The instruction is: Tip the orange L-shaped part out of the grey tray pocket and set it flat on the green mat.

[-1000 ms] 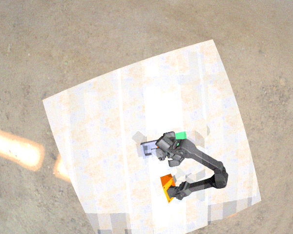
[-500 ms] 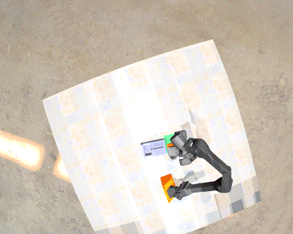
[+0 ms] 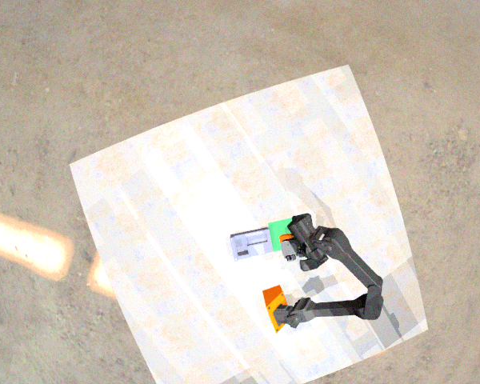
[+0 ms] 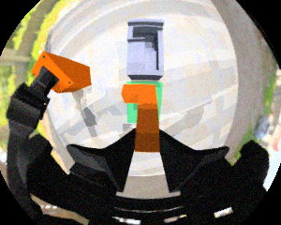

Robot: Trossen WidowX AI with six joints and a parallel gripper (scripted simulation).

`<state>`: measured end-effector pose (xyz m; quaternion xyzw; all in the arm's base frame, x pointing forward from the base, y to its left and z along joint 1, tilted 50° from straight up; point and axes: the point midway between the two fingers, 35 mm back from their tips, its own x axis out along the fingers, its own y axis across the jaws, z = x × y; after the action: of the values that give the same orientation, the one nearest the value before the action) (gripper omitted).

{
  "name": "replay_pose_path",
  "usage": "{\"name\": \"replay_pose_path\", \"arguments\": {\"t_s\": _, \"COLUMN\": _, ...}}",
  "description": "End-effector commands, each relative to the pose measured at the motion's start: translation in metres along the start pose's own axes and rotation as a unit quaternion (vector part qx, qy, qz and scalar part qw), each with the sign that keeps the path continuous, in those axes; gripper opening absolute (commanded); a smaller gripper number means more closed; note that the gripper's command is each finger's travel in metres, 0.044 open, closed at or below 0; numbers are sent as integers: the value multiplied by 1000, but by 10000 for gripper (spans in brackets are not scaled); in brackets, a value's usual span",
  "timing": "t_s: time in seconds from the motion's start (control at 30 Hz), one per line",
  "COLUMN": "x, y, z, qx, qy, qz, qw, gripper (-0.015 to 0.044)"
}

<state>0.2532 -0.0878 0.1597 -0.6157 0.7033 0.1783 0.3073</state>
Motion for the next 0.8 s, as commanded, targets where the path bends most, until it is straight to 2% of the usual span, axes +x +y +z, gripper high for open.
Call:
{"name": "replay_pose_path", "arguments": {"t_s": 0.0, "x": 7, "y": 2, "z": -1, "qx": -2, "qy": 2, "qz": 1, "qw": 1000, "gripper": 0}}
{"name": "replay_pose_path", "arguments": {"t_s": 0.77, "x": 43, "y": 2, "z": -2, "qx": -2, "qy": 3, "qz": 1, "qw": 1000, "gripper": 0}}
